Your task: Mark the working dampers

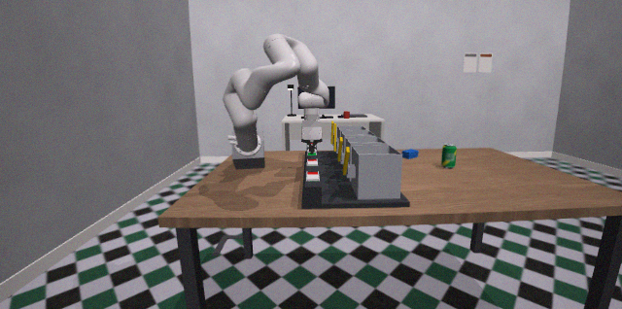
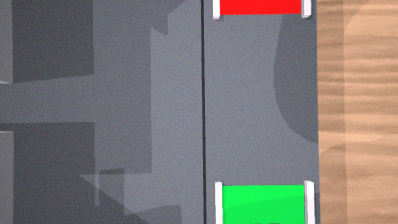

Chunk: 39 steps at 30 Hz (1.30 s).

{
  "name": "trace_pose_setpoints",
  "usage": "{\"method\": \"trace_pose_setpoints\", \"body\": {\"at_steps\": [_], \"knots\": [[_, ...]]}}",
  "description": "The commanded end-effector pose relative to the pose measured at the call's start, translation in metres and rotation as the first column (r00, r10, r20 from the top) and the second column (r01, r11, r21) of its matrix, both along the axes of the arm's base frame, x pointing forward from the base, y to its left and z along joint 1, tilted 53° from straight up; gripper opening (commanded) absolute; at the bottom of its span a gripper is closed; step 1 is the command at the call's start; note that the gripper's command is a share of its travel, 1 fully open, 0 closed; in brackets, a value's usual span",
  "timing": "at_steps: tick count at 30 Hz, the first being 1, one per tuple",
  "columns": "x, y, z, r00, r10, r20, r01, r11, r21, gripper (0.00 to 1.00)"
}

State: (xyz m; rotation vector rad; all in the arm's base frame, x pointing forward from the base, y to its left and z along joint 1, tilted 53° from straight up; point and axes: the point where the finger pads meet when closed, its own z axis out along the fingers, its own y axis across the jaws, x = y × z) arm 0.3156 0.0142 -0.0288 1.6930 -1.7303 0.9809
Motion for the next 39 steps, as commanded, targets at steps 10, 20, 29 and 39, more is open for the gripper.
{"method": "trace_pose_setpoints", "body": {"at_steps": [10, 20, 29, 39], "knots": [[0.001, 0.001, 0.000, 1.000, 0.001, 0.002, -0.001, 1.000, 0.002, 0.00], [0.000, -0.002, 0.004, 1.000, 0.001, 0.002, -0.001, 1.000, 0.002, 0.00], [0.000, -0.002, 0.005, 1.000, 0.001, 0.002, -0.001, 1.000, 0.002, 0.00], [-0.002, 0.013, 0.017, 1.000, 0.001, 0.002, -0.001, 1.000, 0.002, 0.00]]}}
